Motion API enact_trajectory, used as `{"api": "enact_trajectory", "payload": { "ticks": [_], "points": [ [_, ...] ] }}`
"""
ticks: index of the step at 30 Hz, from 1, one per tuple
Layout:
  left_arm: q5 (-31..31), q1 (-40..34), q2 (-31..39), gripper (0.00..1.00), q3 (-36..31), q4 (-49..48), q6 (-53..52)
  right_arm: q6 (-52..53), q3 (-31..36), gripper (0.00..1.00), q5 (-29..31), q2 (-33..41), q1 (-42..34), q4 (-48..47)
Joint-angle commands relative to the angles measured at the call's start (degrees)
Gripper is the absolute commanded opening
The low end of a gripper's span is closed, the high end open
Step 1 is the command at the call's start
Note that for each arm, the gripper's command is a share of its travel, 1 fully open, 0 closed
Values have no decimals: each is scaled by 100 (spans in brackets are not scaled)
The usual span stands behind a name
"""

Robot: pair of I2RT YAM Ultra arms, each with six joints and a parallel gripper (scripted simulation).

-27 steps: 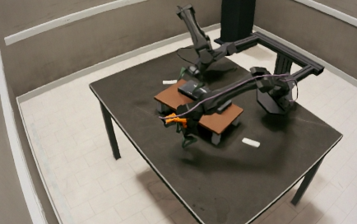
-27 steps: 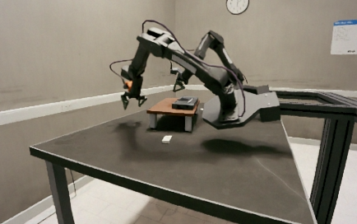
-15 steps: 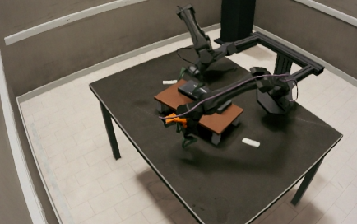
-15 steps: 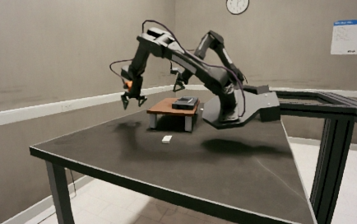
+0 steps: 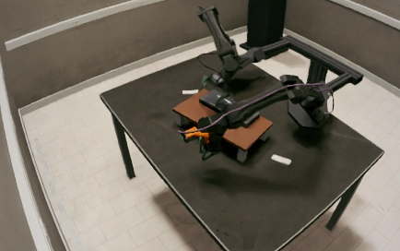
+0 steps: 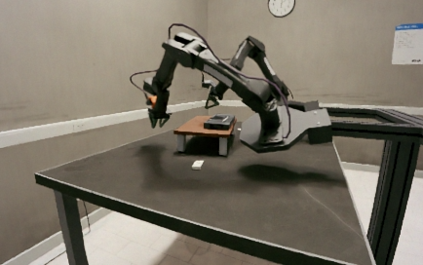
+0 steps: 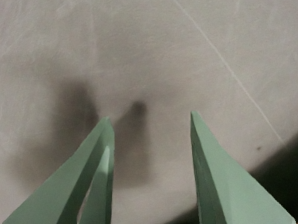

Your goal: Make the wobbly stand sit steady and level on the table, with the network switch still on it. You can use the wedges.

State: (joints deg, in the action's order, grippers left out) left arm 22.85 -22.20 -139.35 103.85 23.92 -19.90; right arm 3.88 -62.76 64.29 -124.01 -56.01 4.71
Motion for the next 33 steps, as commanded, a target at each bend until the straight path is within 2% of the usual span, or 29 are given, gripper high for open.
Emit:
{"api": "enact_trajectory", "payload": {
  "ticks": [1, 8, 14, 22, 24, 25, 26, 30, 33],
  "points": [
    [-42, -109, 102, 43, 63, -36, 1, 20, -58, 100, 53, 72, -70, -18],
    [-20, -91, 67, 43, 37, -24, 1, 9, -34, 100, 34, 45, -40, -17],
    [80, 131, 424, 43, -358, -55, 816, -79, -112, 100, -413, 471, 296, -171],
    [115, 515, 1201, 43, -1328, -11, 2811, -119, 133, 100, -1511, 1412, 1087, -243],
    [115, 515, 1201, 43, -1328, -11, 2811, -119, 133, 100, -1511, 1412, 1087, -243],
    [117, 554, 1385, 43, -1565, -49, 3197, -162, 11, 100, -1756, 1608, 1240, -280],
    [-42, 470, 1407, 43, -1633, -70, 3299, -134, 238, 100, -1885, 1555, 1218, -51],
    [182, 868, 1907, 43, -2252, -44, 4346, -235, 40, 100, -2362, 2281, 1827, -343],
    [143, 1071, 2326, 43, -2812, -87, 5034, -228, 247, 100, -2963, 2711, 2226, -230]
  ]
}}
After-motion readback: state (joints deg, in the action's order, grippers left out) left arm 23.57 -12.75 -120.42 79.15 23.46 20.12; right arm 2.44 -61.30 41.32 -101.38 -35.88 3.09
